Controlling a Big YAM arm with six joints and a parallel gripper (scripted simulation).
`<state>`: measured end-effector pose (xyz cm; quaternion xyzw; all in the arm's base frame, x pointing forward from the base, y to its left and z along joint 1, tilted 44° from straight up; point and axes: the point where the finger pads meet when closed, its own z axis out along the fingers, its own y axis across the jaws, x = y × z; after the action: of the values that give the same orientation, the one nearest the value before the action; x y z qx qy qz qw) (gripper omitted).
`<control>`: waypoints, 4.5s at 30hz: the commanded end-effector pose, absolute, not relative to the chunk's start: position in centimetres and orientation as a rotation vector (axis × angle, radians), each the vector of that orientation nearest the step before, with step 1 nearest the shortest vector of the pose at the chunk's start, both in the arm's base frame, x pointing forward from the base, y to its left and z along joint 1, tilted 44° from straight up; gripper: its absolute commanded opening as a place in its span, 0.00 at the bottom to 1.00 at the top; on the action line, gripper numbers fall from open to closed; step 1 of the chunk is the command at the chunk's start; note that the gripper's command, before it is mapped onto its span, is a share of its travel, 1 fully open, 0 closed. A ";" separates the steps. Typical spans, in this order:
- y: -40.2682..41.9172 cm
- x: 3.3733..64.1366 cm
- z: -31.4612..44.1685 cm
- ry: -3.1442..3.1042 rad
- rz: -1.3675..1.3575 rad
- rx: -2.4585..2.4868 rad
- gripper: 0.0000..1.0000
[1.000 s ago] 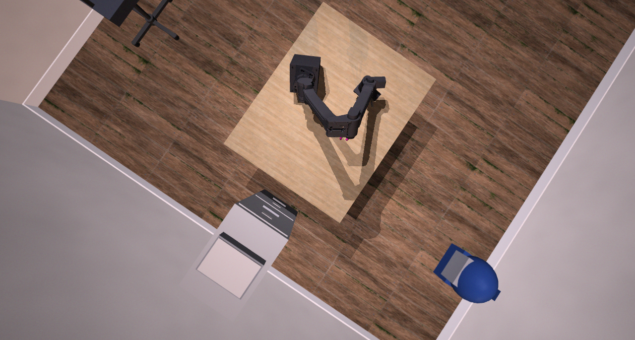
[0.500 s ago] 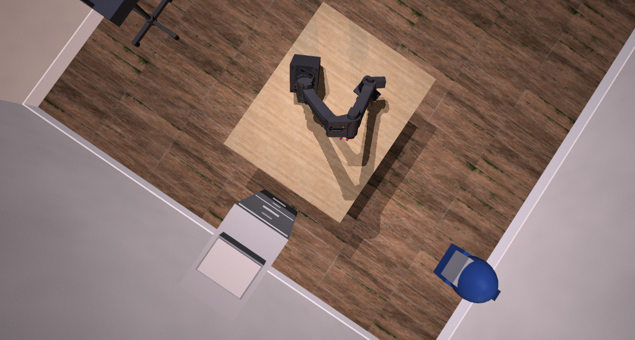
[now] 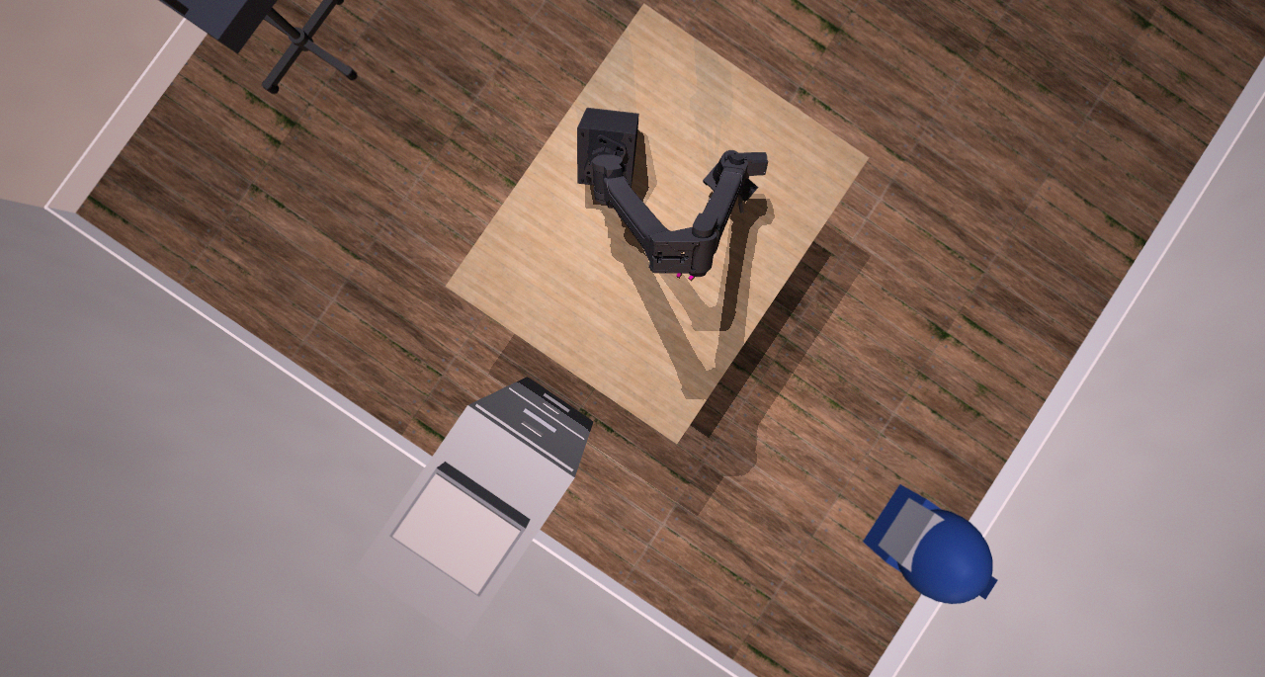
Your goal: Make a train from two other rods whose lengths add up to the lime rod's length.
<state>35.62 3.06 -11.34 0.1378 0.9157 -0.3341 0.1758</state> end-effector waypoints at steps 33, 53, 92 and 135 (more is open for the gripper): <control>4.0 35.4 -11.5 2.584 -0.933 0.365 0.23; 4.3 35.8 -11.4 2.579 -0.924 0.370 0.23; 4.3 35.8 -11.6 2.582 -0.928 0.367 0.23; 4.7 36.3 -11.5 2.581 -0.926 0.368 0.23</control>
<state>35.28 2.97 -11.61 0.1391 0.9153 -0.3356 0.1738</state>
